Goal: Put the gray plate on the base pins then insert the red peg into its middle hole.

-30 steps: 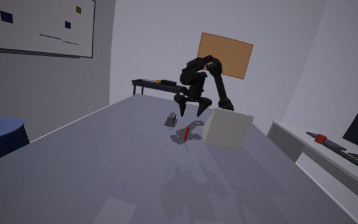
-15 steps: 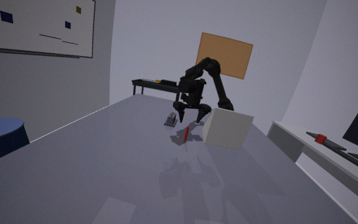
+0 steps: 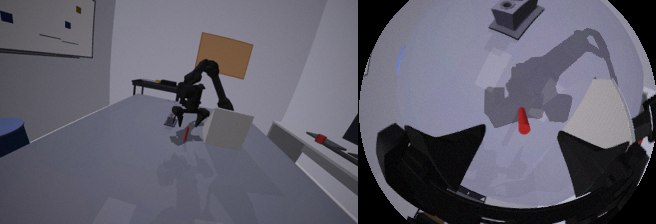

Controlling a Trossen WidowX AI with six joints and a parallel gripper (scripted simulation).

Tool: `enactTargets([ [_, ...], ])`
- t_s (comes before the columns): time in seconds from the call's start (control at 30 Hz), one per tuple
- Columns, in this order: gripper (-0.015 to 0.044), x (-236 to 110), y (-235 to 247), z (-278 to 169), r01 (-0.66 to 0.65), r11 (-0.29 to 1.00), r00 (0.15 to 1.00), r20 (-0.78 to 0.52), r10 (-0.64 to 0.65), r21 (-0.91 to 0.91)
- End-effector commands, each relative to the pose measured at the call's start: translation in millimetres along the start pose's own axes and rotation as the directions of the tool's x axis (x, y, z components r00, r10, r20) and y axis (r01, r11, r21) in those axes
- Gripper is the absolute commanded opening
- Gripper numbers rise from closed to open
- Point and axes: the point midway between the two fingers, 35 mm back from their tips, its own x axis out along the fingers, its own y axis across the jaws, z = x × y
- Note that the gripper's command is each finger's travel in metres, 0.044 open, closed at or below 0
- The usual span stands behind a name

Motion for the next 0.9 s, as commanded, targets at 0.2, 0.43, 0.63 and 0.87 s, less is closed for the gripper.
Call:
enactTargets([
  [0.2, 0.044, 17.7, -0.3, 0.6, 0.001, 1.0, 1.0, 0.006, -0.001, -0.007],
  [0.43, 0.044, 29.1, -0.8, 1.0, 0.001, 1.0, 1.0, 0.007, -0.001, -0.006],
  [0.63, 0.044, 38.8, -1.7, 1.5, 0.002, 1.0, 1.0, 0.007, -0.002, -0.006],
  [0.87, 0.0361, 42.7, -2.2, 1.7, 0.002, 1.0, 1.0, 0.008, -0.002, -0.006],
])
